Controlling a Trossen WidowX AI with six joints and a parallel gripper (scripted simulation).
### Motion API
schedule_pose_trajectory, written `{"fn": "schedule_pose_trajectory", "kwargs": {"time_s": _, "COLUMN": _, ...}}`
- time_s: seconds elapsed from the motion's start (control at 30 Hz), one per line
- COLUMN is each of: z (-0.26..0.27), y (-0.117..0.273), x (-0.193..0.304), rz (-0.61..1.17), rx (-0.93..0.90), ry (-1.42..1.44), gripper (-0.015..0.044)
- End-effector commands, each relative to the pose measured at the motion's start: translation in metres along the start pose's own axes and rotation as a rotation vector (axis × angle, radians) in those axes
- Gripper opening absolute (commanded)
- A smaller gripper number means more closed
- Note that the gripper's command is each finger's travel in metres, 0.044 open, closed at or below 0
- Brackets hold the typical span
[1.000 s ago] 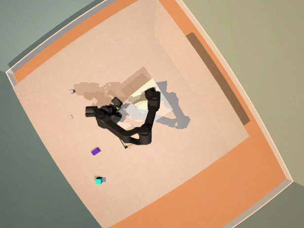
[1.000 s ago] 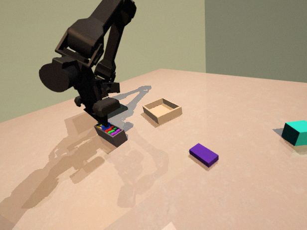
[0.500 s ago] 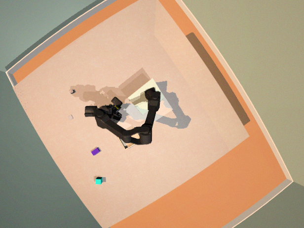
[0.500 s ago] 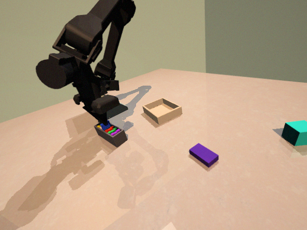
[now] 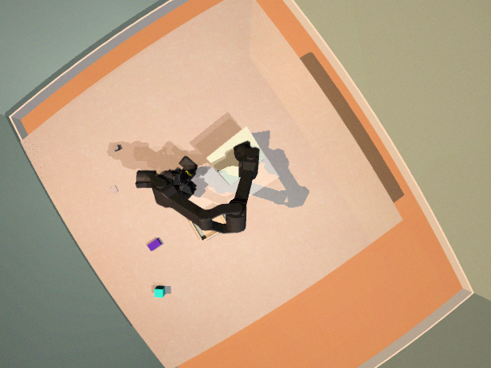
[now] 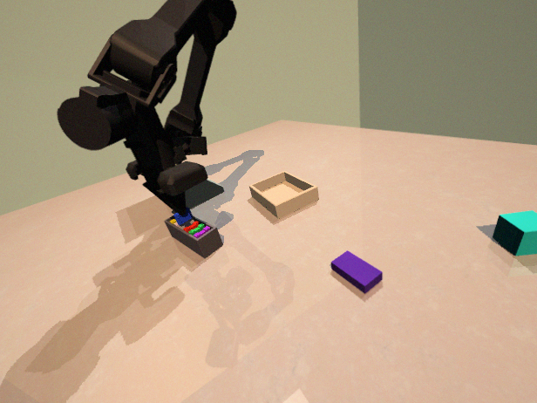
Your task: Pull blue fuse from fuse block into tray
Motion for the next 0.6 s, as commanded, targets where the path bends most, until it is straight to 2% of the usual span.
{"fn": "schedule_pose_trajectory", "kwargs": {"time_s": 0.0, "z": 0.0001, "y": 0.0026, "x": 0.0001, "rz": 0.002, "rx": -0.004, "ry": 0.005, "gripper": 0.0}}
{"fn": "schedule_pose_trajectory", "kwargs": {"time_s": 0.57, "z": 0.0004, "y": 0.0107, "x": -0.0003, "rz": 0.001, "rx": -0.004, "ry": 0.004, "gripper": 0.0}}
Point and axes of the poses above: the point midway between the two fingers, 35 mm back from their tips, its own y axis back along the fingers, its own z axis across the jaws, x = y × z, the point moved 5 cm from there along y, back along the fingers, and after that the axes turned 14 degrees about y, right-handed, at the moved point
